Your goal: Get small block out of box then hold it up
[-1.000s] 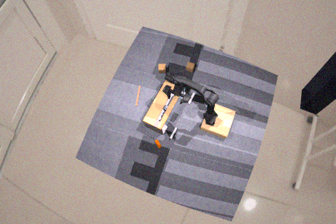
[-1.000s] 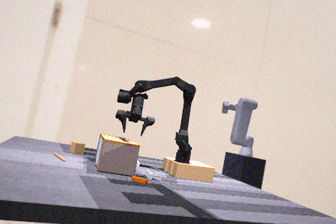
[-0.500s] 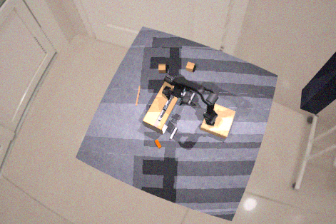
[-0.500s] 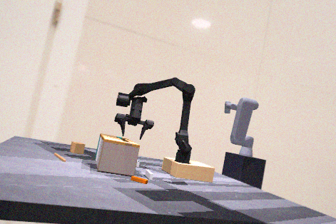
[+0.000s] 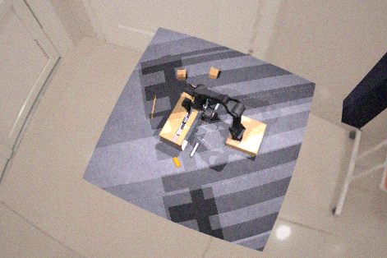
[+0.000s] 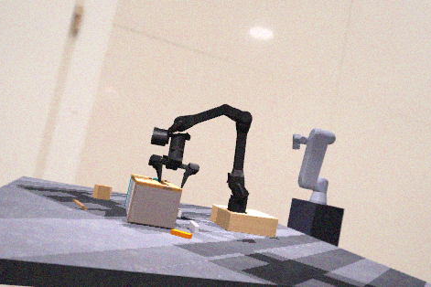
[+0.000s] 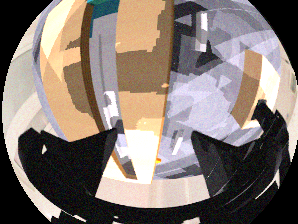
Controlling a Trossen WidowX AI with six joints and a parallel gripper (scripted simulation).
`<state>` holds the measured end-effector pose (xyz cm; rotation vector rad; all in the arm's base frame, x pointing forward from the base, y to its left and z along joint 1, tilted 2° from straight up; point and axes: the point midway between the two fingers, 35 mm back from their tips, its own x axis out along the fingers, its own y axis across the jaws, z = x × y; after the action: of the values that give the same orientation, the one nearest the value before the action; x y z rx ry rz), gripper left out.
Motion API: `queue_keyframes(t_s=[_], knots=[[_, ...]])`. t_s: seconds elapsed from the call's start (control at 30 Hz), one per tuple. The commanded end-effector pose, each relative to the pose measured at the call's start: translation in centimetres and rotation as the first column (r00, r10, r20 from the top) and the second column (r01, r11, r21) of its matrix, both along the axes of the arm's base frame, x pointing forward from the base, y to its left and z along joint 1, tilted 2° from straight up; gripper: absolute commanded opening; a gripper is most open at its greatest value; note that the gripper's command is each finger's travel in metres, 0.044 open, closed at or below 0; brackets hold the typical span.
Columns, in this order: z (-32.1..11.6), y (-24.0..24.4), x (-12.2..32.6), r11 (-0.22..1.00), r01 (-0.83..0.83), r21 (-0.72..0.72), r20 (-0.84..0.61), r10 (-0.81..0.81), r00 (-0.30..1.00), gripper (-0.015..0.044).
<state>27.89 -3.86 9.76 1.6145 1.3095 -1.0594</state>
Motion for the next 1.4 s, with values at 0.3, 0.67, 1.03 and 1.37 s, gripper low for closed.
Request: queue_keyframes(t_s=[0.3,0.67,1.03,1.37], knots=[[-2.5,0.3,-0.2,1.0,0.005,0.002,-0.015,-0.005,1.0,0.04],[-3.2,0.4,-0.2,1.0,0.0,0.0,-0.001,0.0,1.0,0.04],[-3.3,2.3,0.1,1.0,0.0,0.003,-0.003,0.0,1.0,0.04],[-3.3,4.6,0.4,1.0,0.0,0.004,-0.002,0.0,1.0,0.04]])
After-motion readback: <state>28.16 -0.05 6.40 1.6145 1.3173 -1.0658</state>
